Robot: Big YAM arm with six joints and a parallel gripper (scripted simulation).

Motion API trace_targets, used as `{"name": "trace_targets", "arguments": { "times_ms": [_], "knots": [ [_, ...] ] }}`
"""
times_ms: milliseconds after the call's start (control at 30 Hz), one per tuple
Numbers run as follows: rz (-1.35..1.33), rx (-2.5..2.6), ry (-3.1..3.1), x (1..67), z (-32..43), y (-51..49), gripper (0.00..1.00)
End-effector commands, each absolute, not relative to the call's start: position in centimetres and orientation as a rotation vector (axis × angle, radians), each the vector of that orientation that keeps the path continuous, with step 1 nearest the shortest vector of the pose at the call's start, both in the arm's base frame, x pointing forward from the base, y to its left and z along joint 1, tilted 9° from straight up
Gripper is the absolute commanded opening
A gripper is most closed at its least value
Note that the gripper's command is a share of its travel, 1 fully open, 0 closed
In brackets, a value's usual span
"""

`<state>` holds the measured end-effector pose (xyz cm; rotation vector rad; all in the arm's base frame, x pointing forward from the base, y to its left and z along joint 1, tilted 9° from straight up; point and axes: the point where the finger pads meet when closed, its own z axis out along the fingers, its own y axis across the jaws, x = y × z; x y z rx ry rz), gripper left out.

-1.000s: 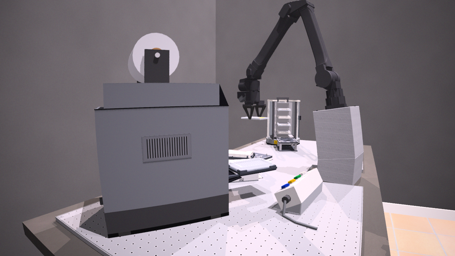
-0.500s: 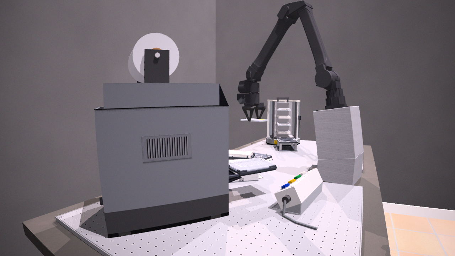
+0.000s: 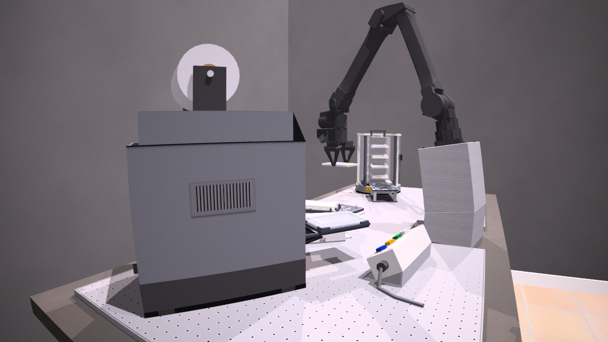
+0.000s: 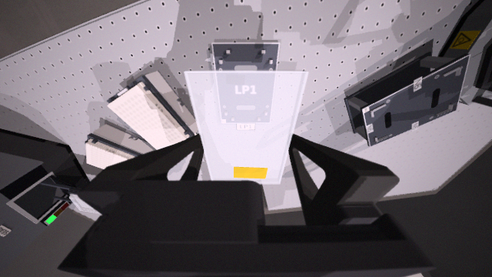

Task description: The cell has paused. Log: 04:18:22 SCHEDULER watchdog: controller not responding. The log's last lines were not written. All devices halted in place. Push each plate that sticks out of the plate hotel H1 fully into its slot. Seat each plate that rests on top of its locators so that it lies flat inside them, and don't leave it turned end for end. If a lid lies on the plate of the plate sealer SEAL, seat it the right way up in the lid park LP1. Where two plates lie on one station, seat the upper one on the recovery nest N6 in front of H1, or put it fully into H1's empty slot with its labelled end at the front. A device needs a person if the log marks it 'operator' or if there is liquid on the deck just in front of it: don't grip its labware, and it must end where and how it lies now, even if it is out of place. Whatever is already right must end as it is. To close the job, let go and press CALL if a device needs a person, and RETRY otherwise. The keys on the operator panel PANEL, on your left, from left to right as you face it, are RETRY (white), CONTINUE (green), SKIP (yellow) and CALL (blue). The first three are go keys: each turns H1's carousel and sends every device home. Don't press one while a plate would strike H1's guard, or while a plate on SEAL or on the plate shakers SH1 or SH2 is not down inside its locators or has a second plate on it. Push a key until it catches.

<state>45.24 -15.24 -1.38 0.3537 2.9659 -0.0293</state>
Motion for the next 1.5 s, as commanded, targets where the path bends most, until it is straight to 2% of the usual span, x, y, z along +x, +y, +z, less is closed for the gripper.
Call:
{"name": "trace_targets", "arguments": {
  "times_ms": [0,167,467,500,933,1100,1467],
  "knots": [
    [-0.039,0.344,2.904,47.0,0.5,-15.1,0.84],
    [-0.024,0.351,2.957,45.8,-2.3,-14.7,0.84],
    [-0.026,0.350,2.950,46.2,-2.8,-14.8,0.84],
    [-0.036,0.346,2.915,46.7,-1.1,-15.0,0.84],
    [-0.023,0.351,2.961,45.8,-4.5,-14.7,0.84],
    [-0.035,0.346,2.918,46.7,-2.8,-14.9,0.84],
    [-0.033,0.347,2.927,47.8,-4.8,-15.3,0.84]
  ]
}}
